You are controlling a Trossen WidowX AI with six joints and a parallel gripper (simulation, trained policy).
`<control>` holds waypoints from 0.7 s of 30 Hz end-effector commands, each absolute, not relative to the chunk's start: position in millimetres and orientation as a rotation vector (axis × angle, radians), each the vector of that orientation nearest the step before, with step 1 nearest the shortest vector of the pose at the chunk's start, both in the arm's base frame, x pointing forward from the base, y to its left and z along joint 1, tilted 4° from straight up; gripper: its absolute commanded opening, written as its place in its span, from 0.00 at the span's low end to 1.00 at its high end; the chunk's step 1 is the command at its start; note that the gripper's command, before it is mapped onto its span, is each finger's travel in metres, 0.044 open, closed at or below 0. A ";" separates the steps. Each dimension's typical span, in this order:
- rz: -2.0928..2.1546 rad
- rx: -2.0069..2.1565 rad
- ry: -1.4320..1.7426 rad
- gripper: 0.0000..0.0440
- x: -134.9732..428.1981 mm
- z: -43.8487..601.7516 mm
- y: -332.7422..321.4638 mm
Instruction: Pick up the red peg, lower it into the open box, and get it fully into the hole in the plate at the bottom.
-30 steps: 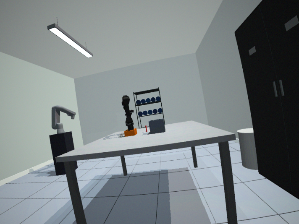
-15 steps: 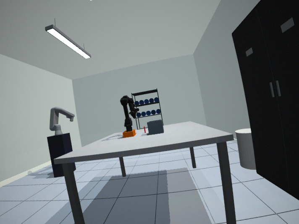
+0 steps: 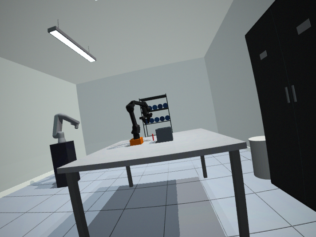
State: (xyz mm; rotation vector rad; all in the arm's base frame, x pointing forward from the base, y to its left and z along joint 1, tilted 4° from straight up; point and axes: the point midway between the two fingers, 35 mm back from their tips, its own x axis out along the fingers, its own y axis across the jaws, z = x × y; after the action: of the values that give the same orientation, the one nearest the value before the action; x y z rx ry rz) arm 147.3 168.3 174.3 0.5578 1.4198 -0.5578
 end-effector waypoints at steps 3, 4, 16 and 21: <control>-0.671 0.663 1.427 0.69 158.5 174.5 149.3; -0.690 0.676 1.429 0.70 159.8 173.6 146.2; -0.888 0.768 1.460 0.84 170.7 140.8 120.9; -0.938 0.807 1.468 0.87 178.4 119.3 116.3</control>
State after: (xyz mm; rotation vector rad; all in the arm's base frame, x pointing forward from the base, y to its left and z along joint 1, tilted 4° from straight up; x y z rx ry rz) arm 175.2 119.4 132.5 0.7827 1.4601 -0.9000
